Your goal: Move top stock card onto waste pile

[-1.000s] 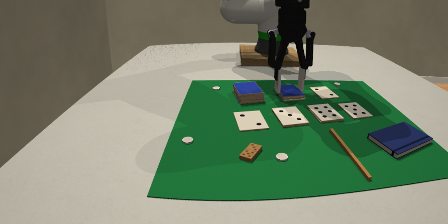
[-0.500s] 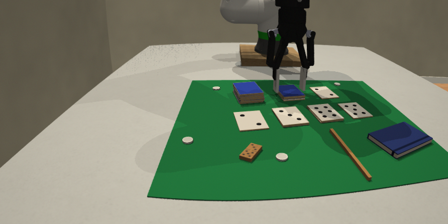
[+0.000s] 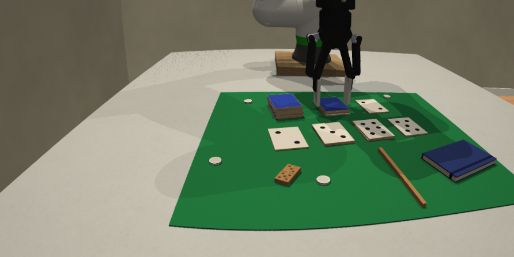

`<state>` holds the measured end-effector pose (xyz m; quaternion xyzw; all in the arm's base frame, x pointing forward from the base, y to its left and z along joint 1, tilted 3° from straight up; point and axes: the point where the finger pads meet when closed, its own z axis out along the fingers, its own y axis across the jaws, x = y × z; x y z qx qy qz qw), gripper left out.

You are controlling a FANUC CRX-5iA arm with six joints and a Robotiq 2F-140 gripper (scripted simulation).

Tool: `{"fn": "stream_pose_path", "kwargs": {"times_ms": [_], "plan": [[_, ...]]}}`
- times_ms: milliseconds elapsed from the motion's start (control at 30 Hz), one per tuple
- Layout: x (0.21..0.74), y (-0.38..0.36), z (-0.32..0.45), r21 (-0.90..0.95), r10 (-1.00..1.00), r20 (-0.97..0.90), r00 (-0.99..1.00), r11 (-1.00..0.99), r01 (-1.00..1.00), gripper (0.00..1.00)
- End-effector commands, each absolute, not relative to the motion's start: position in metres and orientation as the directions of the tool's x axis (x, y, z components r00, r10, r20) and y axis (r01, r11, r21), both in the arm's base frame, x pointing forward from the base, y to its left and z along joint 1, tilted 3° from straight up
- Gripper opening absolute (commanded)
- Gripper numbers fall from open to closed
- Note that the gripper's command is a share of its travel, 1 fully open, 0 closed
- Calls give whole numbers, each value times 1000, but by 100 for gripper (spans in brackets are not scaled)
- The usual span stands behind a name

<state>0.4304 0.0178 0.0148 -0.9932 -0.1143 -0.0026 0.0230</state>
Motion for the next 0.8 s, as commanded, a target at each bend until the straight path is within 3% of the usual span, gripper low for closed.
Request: {"fn": "stream_pose_path", "kwargs": {"times_ms": [0, 767], "plan": [[431, 18, 15, -45, 227, 11, 974, -973, 227, 50], [431, 17, 32, -45, 227, 11, 974, -973, 227, 50]]}}
